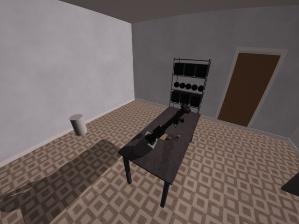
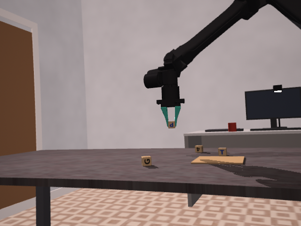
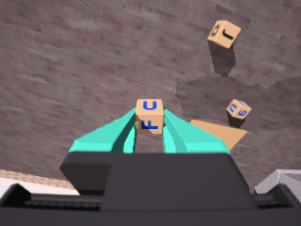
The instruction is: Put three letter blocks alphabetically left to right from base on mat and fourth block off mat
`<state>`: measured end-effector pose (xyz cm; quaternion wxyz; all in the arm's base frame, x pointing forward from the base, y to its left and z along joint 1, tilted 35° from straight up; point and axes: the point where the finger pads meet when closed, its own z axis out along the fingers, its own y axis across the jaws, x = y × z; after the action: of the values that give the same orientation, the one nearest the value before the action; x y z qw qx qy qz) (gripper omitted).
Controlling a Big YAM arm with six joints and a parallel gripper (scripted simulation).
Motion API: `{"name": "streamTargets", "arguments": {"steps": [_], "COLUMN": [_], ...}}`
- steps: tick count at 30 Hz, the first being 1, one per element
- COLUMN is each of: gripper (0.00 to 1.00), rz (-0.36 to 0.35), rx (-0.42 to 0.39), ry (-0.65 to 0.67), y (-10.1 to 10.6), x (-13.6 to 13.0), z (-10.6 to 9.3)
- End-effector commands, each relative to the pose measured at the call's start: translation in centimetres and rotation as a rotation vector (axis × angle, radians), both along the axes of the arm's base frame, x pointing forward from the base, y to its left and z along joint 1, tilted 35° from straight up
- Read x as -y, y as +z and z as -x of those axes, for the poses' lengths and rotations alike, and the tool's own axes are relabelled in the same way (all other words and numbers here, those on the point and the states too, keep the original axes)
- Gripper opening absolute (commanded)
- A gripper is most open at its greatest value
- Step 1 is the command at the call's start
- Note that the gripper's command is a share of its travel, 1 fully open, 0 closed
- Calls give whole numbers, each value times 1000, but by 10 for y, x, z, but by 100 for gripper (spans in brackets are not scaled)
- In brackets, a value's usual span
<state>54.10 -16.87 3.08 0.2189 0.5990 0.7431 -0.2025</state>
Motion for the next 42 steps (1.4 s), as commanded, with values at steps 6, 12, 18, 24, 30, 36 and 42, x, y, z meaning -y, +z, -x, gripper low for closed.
{"name": "streamTargets", "arguments": {"steps": [6,12,18,24,30,36,42], "gripper": [20,20,20,20,20,20,20], "rz": [0,0,0,0,0,-1,-6], "rx": [-7,-7,-7,-7,-7,-9,21], "ry": [-1,-1,-1,-1,-1,-1,-14], "y": [-5,-5,-5,-5,-5,-7,-30], "x": [-3,-3,-3,-3,-3,-5,-44], "z": [-2,-2,-2,-2,-2,0,15]}}
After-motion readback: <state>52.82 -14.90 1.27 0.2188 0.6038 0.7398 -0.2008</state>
